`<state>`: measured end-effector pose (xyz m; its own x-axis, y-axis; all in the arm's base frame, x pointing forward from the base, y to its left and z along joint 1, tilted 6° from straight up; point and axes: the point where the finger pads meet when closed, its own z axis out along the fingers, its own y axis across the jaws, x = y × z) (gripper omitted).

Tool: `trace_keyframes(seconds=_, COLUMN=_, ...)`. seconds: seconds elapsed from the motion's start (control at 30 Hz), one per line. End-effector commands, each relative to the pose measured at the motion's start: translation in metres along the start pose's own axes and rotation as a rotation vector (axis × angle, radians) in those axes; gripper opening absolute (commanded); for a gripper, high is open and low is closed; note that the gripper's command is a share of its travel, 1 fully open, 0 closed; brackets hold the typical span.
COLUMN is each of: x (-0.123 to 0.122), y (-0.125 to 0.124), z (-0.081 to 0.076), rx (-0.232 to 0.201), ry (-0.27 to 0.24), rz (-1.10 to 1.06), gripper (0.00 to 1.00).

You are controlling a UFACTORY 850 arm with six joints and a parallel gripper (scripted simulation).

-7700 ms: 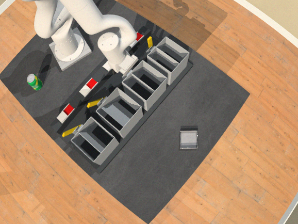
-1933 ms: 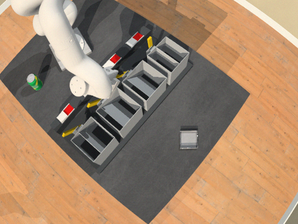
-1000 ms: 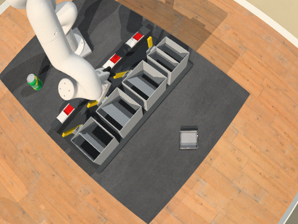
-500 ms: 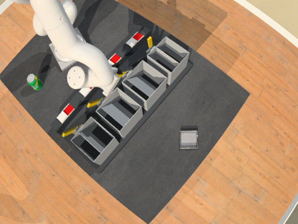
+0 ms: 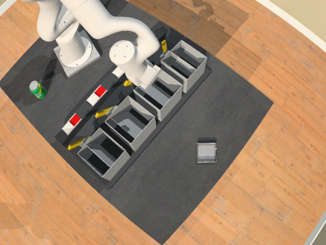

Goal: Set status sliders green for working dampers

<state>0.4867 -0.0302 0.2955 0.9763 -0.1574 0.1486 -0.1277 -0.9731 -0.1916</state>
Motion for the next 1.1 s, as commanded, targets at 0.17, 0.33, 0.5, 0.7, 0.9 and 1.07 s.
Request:
trace_keyframes(seconds=0.17, x=0.03, y=-0.03, z=-0.007, rx=-0.224, ry=-0.041, rz=0.011, gripper=0.39)
trace_keyframes(seconds=0.33, x=0.031, y=-0.031, z=-0.007, rx=-0.228, ry=-0.04, rz=0.011, gripper=0.39)
trace_keyframes(seconds=0.5, x=0.031, y=-0.031, z=-0.007, rx=-0.228, ry=-0.04, rz=0.011, gripper=0.39)
trace_keyframes(seconds=0.7, x=0.031, y=-0.031, z=-0.007, rx=-0.228, ry=-0.04, rz=0.011, gripper=0.39)
trace_keyframes(seconds=0.9, x=0.031, y=-0.031, z=-0.007, rx=-0.228, ry=-0.04, rz=0.011, gripper=0.39)
trace_keyframes(seconds=1.07, x=0.031, y=-0.031, z=-0.007, rx=-0.228, ry=-0.04, rz=0.011, gripper=0.39)
